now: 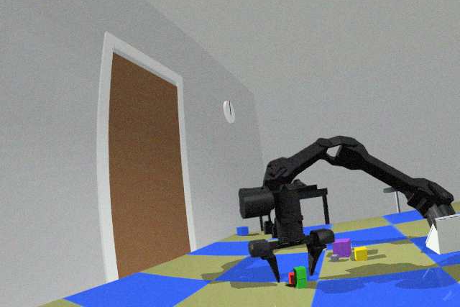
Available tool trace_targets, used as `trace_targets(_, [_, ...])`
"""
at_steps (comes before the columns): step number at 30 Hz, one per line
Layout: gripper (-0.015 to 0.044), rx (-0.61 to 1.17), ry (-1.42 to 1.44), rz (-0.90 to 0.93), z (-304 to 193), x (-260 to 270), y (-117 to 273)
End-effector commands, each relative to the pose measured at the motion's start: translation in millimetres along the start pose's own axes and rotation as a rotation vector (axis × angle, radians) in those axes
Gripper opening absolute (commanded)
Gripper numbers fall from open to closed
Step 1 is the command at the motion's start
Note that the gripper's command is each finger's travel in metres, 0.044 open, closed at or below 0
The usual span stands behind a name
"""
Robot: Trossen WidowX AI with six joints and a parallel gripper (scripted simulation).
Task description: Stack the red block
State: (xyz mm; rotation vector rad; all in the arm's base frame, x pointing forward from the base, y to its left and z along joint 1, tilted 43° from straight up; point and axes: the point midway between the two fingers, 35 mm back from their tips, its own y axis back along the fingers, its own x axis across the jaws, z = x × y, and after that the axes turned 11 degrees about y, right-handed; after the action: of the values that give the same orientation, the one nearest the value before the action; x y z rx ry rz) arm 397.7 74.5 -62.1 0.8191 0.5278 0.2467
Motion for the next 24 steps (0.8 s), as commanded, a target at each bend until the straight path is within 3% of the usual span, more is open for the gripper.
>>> trace_targets(1, [0.0282, -0.006, 0.003, 0.001, 1, 0, 0])
trace_targets(8, [0.0099, -0.006, 0.003, 0.001, 1, 0, 0])
trace_targets(16, [0.0045, -0.006, 0.003, 0.001, 1, 0, 0])
trace_targets(18, [0.0000, -0.006, 0.003, 0.001, 1, 0, 3])
trace_targets(24, [0.0000, -0.004, 0.003, 0.001, 0, 1, 27])
